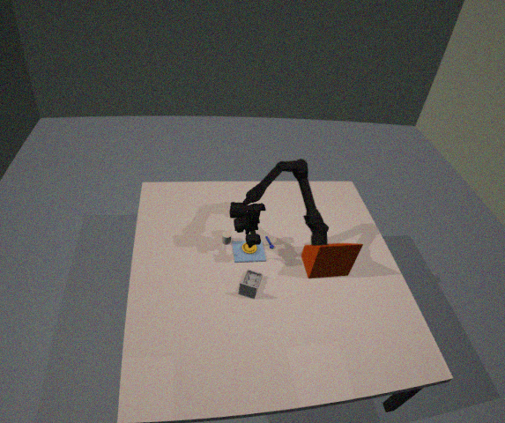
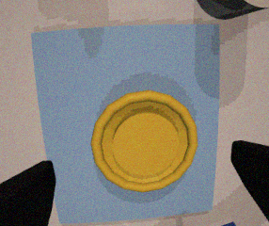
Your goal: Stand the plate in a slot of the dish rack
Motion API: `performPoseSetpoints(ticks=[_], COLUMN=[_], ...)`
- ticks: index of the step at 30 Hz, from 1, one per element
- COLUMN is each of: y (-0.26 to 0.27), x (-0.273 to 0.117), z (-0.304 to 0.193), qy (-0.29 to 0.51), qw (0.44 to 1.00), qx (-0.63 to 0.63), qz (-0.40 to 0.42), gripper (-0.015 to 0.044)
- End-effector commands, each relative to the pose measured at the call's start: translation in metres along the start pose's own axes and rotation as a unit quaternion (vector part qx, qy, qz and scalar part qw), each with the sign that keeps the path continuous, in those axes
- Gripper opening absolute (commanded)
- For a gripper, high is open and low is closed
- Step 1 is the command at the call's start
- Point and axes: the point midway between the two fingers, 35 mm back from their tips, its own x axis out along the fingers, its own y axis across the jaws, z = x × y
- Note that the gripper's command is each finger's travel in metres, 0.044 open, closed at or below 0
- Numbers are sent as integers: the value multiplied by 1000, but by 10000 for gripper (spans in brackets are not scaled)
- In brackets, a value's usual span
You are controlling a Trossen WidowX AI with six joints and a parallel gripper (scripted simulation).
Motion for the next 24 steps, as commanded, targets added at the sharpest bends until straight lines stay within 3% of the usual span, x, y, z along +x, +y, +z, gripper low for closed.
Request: performPoseSetpoints(ticks=[1, 24], y=[-4, -4], x=[7, 39], z=[-11, -12], qy=[21, 21], qw=[1000, 1000], qx=[-17, -17], qz=[-10, -10], gripper=[400, 400])
